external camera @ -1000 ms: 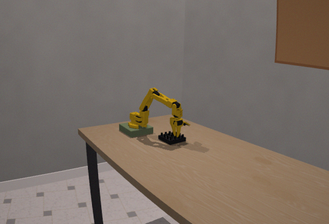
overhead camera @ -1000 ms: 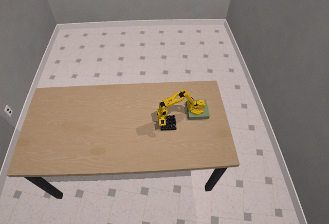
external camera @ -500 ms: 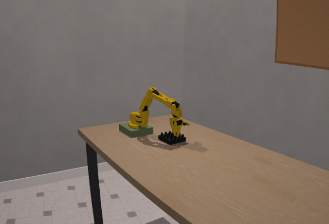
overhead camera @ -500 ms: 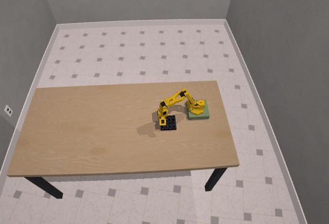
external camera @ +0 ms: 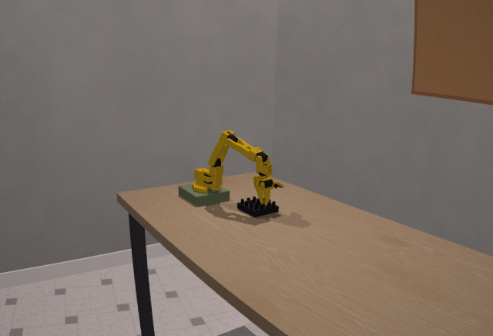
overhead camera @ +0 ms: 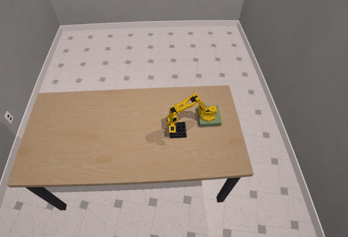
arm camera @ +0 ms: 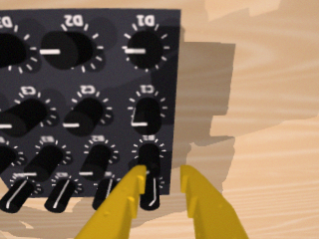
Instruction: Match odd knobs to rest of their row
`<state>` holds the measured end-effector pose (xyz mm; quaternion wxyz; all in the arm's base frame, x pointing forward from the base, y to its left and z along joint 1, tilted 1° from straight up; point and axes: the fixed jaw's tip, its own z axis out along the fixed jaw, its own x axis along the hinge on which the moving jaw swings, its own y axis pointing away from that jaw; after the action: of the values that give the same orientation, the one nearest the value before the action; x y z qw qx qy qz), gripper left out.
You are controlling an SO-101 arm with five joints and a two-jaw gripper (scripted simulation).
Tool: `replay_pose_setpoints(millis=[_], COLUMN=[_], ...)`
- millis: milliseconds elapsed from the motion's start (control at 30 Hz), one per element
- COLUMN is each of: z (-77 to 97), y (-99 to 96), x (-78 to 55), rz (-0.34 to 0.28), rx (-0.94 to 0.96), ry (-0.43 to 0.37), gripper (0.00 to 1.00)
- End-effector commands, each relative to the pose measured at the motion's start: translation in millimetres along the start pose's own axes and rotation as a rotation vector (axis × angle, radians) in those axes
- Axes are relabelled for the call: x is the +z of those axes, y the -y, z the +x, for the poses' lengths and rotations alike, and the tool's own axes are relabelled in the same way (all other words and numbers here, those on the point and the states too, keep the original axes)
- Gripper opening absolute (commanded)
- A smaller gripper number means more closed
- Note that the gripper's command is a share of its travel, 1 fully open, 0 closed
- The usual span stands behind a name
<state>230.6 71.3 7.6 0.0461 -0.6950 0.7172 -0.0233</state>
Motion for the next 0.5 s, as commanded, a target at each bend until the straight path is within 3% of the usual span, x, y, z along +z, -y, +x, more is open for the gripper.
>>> replay_pose_setpoints(millis=[0,467], z=[4.1,5.5], y=[-14.8,-18.1], x=[21.1,26.1], rz=[-0.086,-0.086], rx=[0.001,0.001], ry=[-0.030,-0.030], gripper=[0.10,0.10])
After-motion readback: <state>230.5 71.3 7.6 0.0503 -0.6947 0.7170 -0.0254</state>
